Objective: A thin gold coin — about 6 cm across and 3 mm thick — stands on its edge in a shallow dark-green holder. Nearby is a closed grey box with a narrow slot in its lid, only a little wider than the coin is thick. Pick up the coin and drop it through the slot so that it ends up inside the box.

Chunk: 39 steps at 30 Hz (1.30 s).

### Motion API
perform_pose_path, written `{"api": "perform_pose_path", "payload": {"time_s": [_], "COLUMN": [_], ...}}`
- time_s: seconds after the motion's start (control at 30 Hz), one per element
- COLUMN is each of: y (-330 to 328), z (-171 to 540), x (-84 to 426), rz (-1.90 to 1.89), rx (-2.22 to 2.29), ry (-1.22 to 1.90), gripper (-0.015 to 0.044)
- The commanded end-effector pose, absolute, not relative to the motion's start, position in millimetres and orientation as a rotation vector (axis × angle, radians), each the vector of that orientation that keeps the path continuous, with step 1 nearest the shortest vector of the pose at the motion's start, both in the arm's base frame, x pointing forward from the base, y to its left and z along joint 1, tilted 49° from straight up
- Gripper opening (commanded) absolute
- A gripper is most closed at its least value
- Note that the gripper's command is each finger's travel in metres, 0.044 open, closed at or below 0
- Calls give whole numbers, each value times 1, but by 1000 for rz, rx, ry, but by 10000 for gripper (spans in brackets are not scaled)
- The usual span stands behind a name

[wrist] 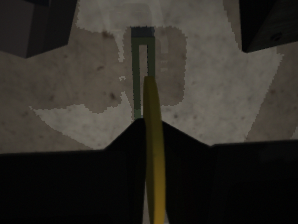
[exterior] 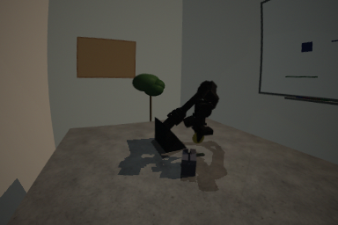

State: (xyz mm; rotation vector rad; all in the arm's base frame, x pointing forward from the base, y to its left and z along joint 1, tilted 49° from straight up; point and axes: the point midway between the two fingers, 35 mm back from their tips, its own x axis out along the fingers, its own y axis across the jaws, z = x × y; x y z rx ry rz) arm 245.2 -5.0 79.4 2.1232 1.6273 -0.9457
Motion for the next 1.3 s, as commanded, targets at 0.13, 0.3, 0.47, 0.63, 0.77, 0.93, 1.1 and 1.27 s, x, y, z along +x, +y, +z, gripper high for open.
{"api": "perform_pose_path", "payload": {"time_s": [0.13, 0.3, 0.47, 0.63, 0.77, 0.93, 1.1, 1.27], "y": [-18, -20, -20, -21, -21, -21, -21, -21], "z": [93, 95, 95, 95, 95, 95, 95, 95], "x": [240, 239, 240, 240, 241, 241, 242, 242], "rz": [-941, -916, -751, -586, -459, -306, -159, -18], "rx": [2119, 2105, 1992, 1871, 1771, 1644, 1513, 1381], "ry": [1630, 1634, 1649, 1655, 1652, 1640, 1619, 1590], "gripper": [0, 0, 0, 0, 0, 0, 0, 0]}}
